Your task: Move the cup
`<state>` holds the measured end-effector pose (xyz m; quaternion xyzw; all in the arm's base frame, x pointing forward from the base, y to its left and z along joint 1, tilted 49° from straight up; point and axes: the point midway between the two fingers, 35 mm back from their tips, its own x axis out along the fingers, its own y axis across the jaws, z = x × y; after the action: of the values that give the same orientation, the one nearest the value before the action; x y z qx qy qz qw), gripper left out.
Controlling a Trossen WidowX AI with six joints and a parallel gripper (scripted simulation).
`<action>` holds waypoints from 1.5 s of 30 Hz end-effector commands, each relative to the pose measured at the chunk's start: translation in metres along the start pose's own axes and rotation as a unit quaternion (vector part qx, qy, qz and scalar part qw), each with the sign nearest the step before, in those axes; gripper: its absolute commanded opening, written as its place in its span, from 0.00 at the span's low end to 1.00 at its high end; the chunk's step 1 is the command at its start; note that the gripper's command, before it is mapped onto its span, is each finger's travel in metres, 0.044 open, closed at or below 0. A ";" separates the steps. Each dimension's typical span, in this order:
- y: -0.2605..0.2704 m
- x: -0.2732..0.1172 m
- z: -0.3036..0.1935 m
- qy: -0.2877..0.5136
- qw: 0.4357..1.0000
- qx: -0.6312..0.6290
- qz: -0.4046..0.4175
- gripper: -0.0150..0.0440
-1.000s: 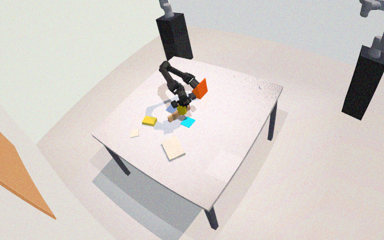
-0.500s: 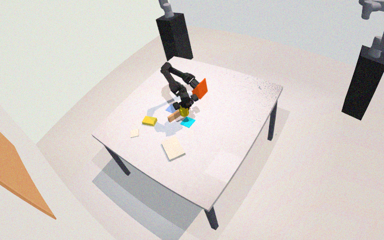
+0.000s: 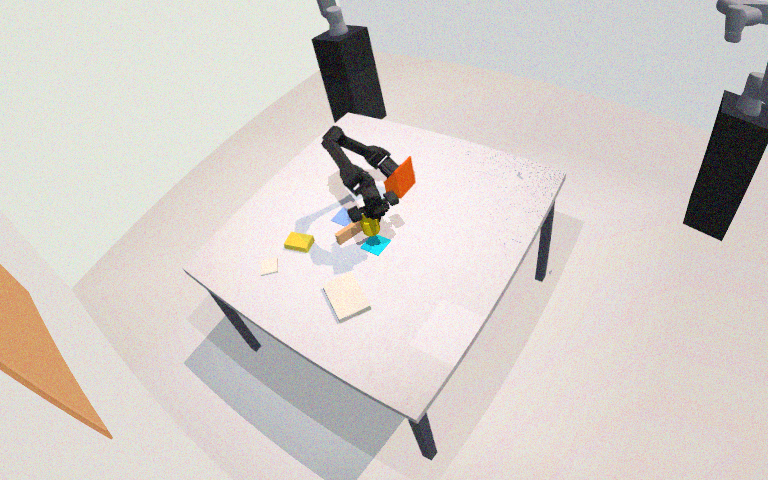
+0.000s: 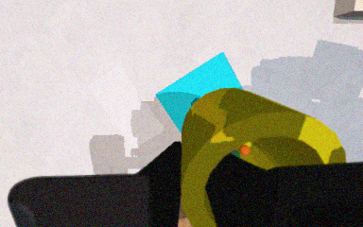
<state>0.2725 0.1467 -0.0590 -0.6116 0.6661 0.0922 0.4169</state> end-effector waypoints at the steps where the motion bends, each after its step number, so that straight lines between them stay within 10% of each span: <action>1: 0.000 0.008 0.000 0.002 1.000 -0.003 -0.001 0.25; 45: 0.000 0.066 0.000 0.002 1.000 0.000 0.001 0.25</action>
<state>0.2785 0.0981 -0.1036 -0.6112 0.6675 0.0915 0.4153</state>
